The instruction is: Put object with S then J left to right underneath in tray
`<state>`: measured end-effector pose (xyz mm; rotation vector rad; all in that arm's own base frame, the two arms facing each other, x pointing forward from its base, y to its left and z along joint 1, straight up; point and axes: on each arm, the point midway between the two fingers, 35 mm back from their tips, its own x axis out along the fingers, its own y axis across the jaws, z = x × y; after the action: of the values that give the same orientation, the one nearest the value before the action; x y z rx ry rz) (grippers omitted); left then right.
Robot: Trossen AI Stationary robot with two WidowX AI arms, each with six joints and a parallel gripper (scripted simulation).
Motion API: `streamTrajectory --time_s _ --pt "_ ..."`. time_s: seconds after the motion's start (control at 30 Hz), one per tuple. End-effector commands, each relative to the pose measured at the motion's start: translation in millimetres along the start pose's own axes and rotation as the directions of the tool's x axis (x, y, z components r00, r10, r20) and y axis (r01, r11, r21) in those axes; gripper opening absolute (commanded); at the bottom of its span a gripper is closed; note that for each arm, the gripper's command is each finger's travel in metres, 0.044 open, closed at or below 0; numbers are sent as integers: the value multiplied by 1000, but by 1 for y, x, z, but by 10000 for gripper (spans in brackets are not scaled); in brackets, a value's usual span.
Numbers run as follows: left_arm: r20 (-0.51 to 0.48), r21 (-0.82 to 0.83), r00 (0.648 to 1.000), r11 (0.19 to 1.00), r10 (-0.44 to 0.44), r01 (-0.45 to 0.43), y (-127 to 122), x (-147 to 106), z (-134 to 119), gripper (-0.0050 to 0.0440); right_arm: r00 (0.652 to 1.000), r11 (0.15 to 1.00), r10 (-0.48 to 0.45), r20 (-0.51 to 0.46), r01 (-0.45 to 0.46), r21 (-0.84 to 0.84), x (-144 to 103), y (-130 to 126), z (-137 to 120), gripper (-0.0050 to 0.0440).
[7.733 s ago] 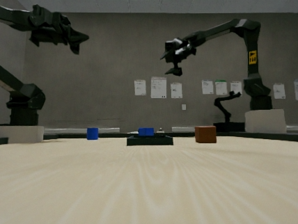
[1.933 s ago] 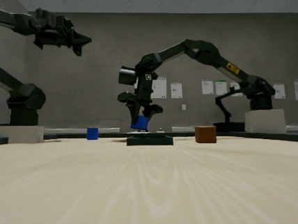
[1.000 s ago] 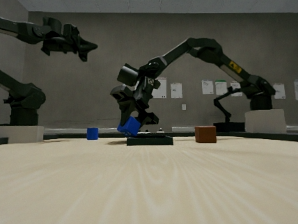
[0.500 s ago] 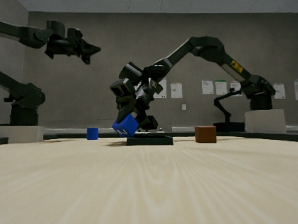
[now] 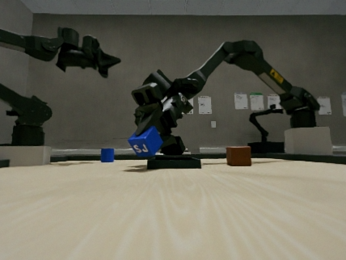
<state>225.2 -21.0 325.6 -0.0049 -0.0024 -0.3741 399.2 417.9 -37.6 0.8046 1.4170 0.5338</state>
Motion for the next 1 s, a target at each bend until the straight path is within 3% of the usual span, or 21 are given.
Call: streamTrajectory --time_s 0.0,0.97 --pt "-2 -10 1000 1000 2 -2 0 5 -6 -50 996 995 93 -10 -93 -45 -8 31 -9 171" --pt "0 -11 1000 1000 4 -4 -11 28 -30 -50 922 923 328 -206 -359 -139 5 61 -82 171"
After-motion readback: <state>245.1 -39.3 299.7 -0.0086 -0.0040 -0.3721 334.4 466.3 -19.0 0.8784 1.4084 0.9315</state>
